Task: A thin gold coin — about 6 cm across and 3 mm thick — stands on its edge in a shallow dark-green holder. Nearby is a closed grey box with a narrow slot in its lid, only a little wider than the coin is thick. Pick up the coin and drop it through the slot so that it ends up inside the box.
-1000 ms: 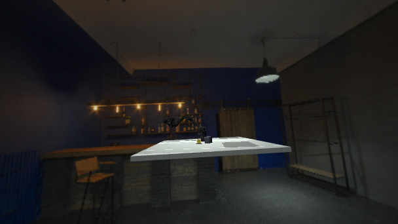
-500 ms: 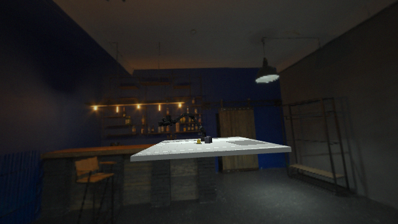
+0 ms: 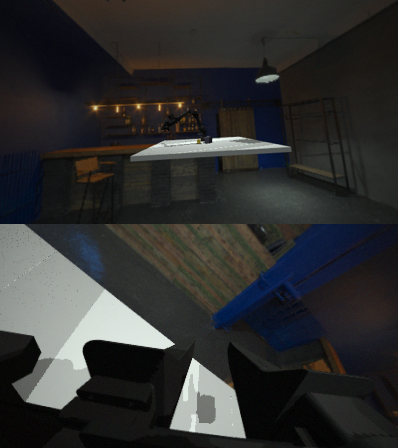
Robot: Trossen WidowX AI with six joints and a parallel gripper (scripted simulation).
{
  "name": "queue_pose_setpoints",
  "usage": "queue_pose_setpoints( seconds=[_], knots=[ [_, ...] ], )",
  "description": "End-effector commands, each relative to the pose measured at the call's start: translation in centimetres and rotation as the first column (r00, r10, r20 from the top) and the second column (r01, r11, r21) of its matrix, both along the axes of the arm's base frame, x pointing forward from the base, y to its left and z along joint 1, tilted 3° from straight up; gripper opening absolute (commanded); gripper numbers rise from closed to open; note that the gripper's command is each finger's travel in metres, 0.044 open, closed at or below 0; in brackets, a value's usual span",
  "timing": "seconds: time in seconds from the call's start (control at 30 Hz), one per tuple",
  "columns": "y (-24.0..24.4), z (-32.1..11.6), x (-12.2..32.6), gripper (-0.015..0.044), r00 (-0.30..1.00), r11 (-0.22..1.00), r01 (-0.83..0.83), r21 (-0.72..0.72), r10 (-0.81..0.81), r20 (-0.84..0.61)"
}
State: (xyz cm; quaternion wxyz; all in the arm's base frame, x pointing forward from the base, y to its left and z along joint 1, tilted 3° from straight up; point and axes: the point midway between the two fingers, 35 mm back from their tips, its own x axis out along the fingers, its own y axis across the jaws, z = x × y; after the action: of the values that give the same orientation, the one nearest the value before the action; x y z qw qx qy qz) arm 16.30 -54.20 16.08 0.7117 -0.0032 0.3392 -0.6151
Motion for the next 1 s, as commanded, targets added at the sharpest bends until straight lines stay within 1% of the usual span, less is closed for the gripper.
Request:
queue_pose_setpoints(
  seconds=[0.0,0.1,0.23,0.33,0.5,0.63,0.77,0.8,0.87,0.97],
  knots=[
    [4.8,-1.6,5.4,0.0161,0.967,0.967,-0.210,0.143,0.227,-0.115],
    [8.9,-2.5,8.8,0.0161,0.902,0.905,-0.347,0.248,0.394,-0.178],
    [14.8,-3.6,12.4,0.0161,0.762,0.775,-0.500,0.386,0.606,-0.229],
    [19.6,-4.3,14.3,0.0161,0.623,0.648,-0.586,0.486,0.744,-0.242],
    [28.3,-5.0,15.9,0.0161,0.327,0.386,-0.662,0.642,0.920,-0.216],
    [35.3,-5.2,15.6,0.0161,0.063,0.156,-0.649,0.744,0.986,-0.152],
    [41.4,-5.1,14.0,0.0161,-0.206,-0.075,-0.566,0.821,0.977,-0.053],
    [42.5,-5.0,13.6,0.0161,-0.254,-0.116,-0.543,0.831,0.967,-0.030],
    [43.3,-4.9,13.3,0.0161,-0.291,-0.149,-0.524,0.839,0.957,-0.012],
    [43.3,-4.9,13.3,0.0161,-0.291,-0.149,-0.524,0.839,0.957,-0.012]
  ],
)
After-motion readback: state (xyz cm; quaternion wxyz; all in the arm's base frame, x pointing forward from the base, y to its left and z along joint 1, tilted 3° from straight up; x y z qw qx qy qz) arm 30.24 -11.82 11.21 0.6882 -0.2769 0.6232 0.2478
